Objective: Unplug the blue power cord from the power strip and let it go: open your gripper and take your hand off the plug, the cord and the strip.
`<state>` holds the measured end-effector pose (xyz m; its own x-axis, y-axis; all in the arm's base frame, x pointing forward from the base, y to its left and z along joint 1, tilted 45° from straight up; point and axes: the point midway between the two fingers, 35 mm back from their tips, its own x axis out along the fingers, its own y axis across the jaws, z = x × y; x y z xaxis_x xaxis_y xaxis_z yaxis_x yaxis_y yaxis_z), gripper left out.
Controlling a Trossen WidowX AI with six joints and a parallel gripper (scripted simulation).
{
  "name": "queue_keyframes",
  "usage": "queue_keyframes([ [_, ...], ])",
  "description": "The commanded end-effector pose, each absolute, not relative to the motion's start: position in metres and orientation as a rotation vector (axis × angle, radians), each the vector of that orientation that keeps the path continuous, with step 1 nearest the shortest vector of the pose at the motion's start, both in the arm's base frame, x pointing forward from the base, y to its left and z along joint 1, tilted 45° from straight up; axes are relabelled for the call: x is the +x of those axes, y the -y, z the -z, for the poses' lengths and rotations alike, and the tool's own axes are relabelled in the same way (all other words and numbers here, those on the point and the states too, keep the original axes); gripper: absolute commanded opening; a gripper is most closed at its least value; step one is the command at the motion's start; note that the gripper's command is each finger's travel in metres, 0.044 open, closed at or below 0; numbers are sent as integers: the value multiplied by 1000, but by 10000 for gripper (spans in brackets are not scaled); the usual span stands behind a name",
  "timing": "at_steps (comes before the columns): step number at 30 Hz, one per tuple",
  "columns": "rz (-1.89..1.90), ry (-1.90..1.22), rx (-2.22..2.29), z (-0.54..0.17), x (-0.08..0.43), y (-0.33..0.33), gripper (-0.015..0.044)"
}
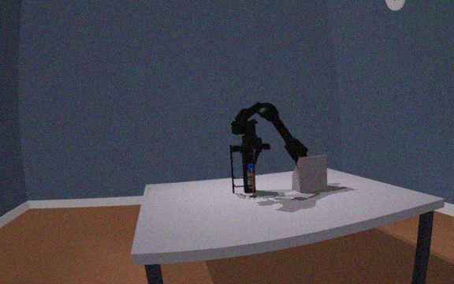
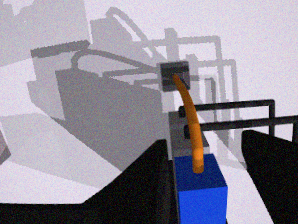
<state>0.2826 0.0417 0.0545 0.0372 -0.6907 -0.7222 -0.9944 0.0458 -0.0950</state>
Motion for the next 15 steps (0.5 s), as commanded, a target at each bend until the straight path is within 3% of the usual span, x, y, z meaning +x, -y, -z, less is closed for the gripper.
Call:
queue_keyframes([
  [1,-622,-1727,-1695,-51,282,-40,160],
  [15,-622,-1727,-1695,-65,281,-26,160],
])
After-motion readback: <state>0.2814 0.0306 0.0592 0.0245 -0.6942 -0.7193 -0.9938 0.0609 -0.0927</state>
